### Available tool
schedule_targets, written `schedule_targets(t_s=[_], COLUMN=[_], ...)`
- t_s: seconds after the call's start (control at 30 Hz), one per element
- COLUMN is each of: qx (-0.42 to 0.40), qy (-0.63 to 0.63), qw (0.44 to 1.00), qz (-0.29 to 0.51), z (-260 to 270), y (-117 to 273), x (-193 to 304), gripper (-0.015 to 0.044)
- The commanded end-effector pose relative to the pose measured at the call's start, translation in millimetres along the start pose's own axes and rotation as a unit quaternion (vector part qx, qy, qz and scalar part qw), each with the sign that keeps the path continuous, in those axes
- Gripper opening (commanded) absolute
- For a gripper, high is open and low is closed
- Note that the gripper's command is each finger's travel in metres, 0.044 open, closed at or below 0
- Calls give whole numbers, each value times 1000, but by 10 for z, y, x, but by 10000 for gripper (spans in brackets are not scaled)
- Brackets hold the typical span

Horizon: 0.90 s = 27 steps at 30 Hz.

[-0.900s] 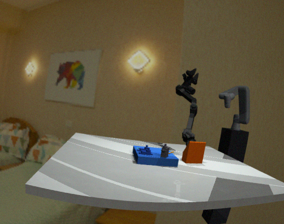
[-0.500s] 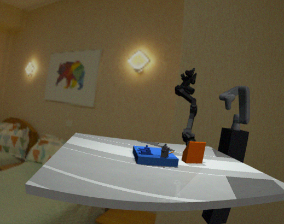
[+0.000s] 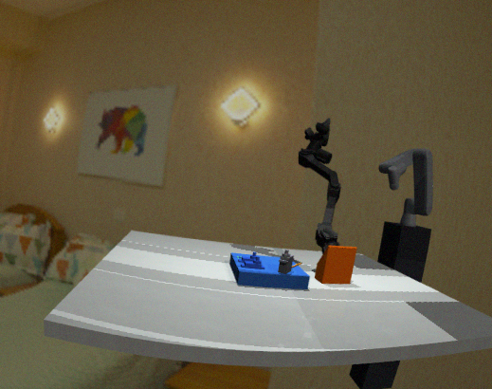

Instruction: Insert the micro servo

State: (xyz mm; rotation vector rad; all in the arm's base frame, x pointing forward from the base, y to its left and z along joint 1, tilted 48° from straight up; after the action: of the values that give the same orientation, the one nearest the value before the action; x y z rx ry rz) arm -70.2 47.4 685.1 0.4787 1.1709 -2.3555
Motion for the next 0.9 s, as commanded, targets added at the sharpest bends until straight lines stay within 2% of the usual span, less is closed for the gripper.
schedule_targets(t_s=[0.0,0.63,0.87], qx=[-17,-126,-143], qy=[-26,-216,-246], qw=[999,965,955], qz=[-14,-77,-87], z=[38,166,158], y=[78,458,535], x=[-127,-724,-835], gripper=[440,440,440])
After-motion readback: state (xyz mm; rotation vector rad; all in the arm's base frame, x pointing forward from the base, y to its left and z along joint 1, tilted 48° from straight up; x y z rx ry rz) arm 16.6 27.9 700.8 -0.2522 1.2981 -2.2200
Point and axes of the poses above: the point midway between the two fingers, 35 mm back from their tips, its own y axis back along the fingers, its own z axis across the jaws, x = y × z, the point moved 7 cm from there along y, back along the fingers, and after that the axes turned 13 degrees about -y, right-handed, at the moved point
